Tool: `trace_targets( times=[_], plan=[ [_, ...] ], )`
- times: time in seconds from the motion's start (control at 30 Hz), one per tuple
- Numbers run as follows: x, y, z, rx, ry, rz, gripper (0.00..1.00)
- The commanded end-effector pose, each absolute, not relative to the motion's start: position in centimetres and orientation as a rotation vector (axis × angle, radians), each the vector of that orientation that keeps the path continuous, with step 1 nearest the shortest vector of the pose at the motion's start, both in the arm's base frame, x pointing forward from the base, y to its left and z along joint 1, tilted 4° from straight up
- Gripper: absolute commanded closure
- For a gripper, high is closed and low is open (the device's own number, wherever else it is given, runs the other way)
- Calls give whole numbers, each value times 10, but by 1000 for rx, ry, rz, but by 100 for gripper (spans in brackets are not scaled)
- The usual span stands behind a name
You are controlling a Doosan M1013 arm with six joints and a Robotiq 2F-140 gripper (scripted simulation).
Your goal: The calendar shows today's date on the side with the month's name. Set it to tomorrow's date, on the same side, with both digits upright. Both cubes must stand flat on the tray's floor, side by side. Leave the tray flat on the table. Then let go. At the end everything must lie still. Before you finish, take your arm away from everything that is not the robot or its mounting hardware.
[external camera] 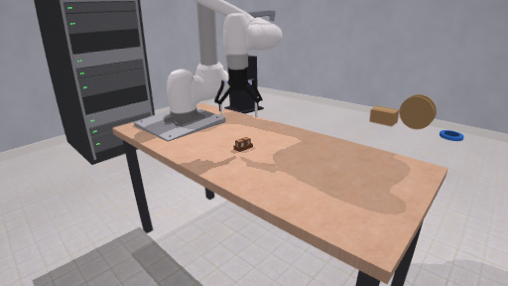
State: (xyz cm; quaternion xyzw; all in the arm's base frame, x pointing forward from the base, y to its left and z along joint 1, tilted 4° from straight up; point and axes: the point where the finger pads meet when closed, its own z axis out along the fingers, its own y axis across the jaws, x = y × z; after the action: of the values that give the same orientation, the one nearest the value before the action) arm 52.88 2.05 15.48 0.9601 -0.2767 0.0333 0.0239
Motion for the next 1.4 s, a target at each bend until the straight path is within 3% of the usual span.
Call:
trace_targets(
  times=[0.0, 1.37],
  plan=[
    [529, 20, 153, 3041, -597, 91, 0],
    [529, 19, 140, 2739, 1390, 31, 0]
  ],
)
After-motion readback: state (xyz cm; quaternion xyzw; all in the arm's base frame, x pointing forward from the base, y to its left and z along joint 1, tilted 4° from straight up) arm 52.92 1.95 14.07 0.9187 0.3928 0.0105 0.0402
